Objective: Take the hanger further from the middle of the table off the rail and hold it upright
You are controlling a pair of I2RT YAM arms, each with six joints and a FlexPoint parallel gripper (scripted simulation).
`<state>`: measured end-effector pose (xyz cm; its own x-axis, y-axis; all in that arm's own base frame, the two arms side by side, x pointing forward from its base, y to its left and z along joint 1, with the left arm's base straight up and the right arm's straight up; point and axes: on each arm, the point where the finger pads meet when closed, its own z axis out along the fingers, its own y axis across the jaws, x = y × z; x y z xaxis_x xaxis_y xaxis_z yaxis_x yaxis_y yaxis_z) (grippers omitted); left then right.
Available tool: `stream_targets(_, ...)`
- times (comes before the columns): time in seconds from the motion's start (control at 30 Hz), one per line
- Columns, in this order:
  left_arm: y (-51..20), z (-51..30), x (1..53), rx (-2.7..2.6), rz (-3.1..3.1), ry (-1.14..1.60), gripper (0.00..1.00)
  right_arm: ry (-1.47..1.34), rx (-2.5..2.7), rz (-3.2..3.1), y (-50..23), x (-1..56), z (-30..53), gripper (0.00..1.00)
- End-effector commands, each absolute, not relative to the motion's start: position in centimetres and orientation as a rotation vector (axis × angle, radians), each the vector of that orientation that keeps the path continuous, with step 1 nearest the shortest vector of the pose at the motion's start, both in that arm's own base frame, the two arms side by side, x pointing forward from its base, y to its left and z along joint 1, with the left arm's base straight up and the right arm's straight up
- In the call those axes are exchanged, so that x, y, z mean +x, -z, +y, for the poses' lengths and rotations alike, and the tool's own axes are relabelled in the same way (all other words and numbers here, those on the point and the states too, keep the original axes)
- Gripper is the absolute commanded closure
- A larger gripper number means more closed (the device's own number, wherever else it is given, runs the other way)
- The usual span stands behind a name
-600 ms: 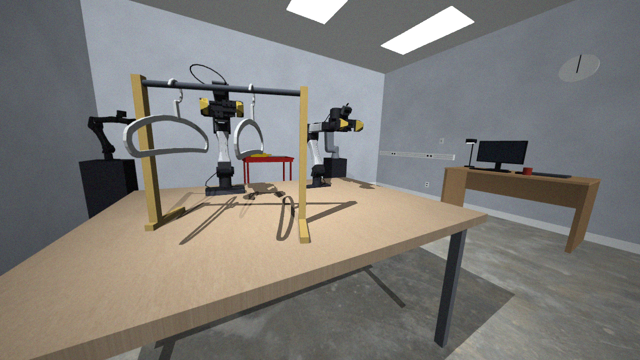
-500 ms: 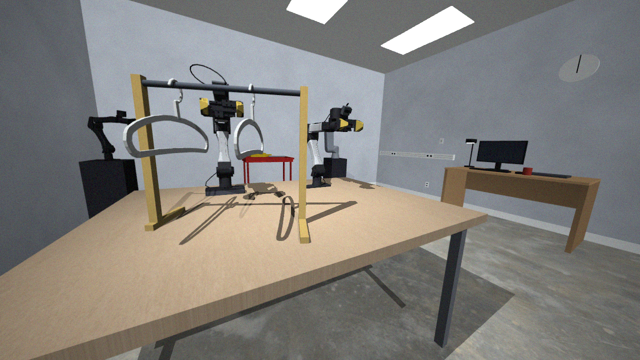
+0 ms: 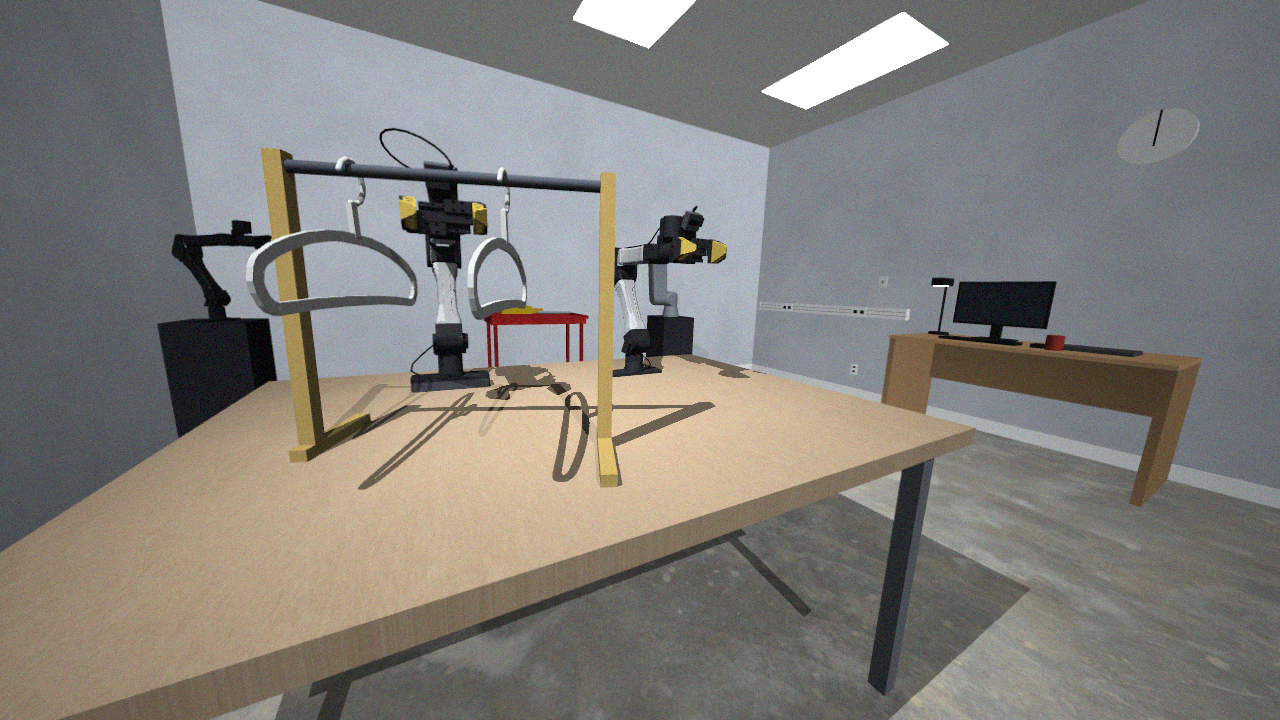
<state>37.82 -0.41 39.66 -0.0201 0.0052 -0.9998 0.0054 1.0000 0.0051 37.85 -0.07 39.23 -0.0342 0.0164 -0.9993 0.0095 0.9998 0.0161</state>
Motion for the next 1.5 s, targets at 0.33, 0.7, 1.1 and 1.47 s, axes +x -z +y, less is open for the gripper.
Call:
stream_targets(0.33, -41.9, -7.1, 35.4, 0.15, 1.464, 0.237, 0.0, 0.087, 0.136, 1.78, -38.0, 38.4, -4.0, 0.68)
stream_targets(0.7, -44.3, -21.9, 30.0, 0.475, 1.223, 0.691, 0.0, 0.2, 0.295, 1.902, -38.7, 38.7, -9.7, 0.68)
stream_targets(1.1, -44.9, -32.0, 26.7, 0.682, 1.077, 0.97, 0.0, 0.229, 0.334, 1.885, -40.0, 38.9, -11.4, 0.68)
stream_targets(1.47, -44.0, -35.7, 26.3, 0.741, 1.071, 1.045, 0.0, 0.219, 0.319, 1.895, -39.3, 40.1, -11.8, 0.68)
